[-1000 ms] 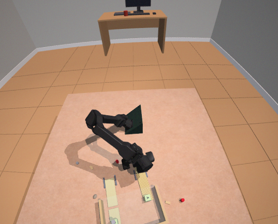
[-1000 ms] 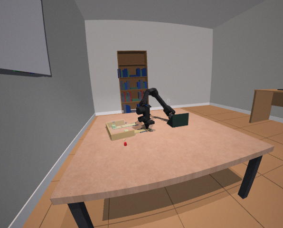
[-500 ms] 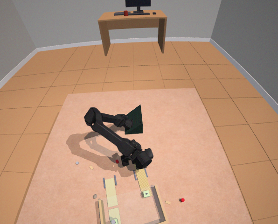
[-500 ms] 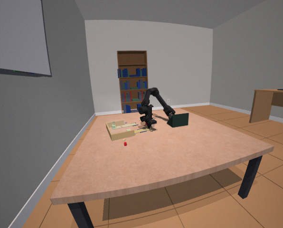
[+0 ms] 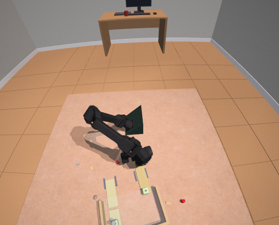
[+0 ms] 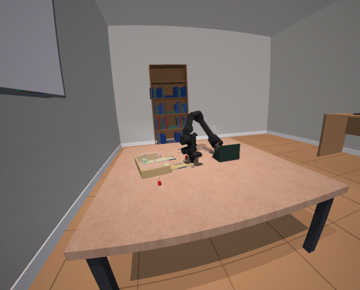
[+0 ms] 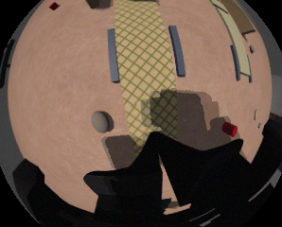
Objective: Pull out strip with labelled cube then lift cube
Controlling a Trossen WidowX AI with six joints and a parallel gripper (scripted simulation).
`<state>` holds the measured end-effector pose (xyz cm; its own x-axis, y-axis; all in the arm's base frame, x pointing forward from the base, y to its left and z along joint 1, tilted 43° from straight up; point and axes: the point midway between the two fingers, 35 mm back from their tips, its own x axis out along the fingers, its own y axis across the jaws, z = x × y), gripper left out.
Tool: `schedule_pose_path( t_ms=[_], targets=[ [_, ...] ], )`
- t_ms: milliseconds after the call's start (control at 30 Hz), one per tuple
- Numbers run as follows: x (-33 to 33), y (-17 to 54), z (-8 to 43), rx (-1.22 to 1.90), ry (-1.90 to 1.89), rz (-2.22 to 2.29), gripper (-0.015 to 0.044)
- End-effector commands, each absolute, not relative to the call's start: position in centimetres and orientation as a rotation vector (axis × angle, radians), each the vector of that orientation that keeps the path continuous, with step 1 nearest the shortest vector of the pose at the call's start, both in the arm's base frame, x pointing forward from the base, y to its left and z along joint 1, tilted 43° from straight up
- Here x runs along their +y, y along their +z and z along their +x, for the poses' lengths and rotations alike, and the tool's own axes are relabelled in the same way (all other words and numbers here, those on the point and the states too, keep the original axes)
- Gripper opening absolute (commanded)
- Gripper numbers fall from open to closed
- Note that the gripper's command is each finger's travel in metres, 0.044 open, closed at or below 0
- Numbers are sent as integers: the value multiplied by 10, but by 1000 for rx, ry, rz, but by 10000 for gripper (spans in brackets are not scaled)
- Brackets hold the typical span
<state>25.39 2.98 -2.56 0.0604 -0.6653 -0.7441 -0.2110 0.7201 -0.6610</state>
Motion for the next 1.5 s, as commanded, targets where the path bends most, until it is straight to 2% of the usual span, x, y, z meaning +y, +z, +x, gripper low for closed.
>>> schedule_pose_path(
  t_ms=[0, 1467],
  targets=[
    [23, -29, 239, 1541, -403, -757, 0],
    [16, -24, 192, 1543, -402, -758, 0]
  ],
)
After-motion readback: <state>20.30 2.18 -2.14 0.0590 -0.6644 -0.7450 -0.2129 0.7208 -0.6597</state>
